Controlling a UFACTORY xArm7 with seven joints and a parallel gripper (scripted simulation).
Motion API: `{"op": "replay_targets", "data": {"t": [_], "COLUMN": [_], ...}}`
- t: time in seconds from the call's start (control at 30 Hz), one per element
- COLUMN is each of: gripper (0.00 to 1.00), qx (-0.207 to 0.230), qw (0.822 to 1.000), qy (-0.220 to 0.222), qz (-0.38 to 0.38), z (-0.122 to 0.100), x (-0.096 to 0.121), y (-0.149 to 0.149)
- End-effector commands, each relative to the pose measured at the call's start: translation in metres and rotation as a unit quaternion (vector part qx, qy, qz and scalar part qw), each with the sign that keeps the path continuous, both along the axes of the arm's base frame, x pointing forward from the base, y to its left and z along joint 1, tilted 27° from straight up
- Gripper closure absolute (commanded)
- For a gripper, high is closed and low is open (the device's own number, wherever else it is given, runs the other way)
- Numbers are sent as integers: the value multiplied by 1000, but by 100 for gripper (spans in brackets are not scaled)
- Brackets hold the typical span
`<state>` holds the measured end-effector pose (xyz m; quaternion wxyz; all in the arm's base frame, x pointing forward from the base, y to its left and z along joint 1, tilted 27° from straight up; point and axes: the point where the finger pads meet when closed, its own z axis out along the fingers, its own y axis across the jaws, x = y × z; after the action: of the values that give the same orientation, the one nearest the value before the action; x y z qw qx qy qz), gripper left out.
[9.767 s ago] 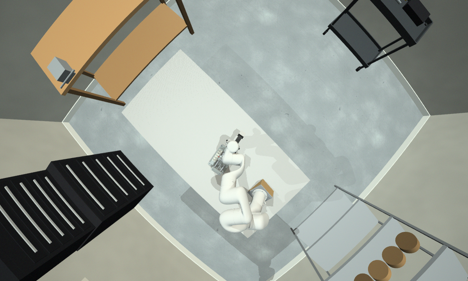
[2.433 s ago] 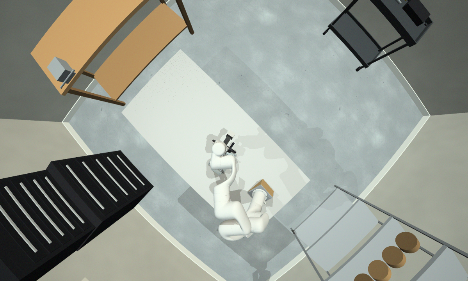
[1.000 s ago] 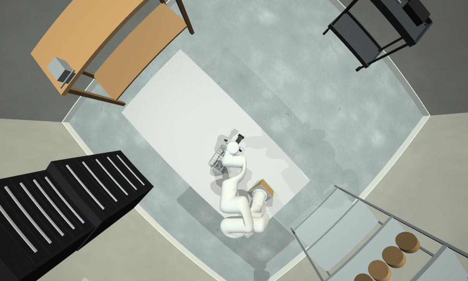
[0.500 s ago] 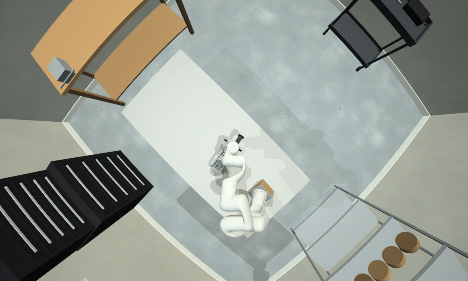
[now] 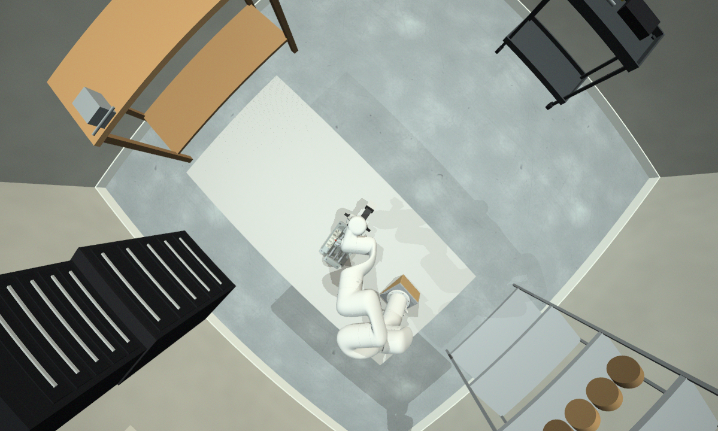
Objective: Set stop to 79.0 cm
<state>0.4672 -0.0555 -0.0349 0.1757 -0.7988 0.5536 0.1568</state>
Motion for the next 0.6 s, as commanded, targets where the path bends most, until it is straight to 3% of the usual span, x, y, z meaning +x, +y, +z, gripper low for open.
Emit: {"op": "replay_targets", "data": {"t": [0.0, 0.57], "gripper": [43, 43], "qx": [-1, -1], "qw": [1000, 1000], "qy": [-2, -2], "qz": [-1, -1], "z": [-11, -13], "x": [2, 2], "y": [4, 5]}}
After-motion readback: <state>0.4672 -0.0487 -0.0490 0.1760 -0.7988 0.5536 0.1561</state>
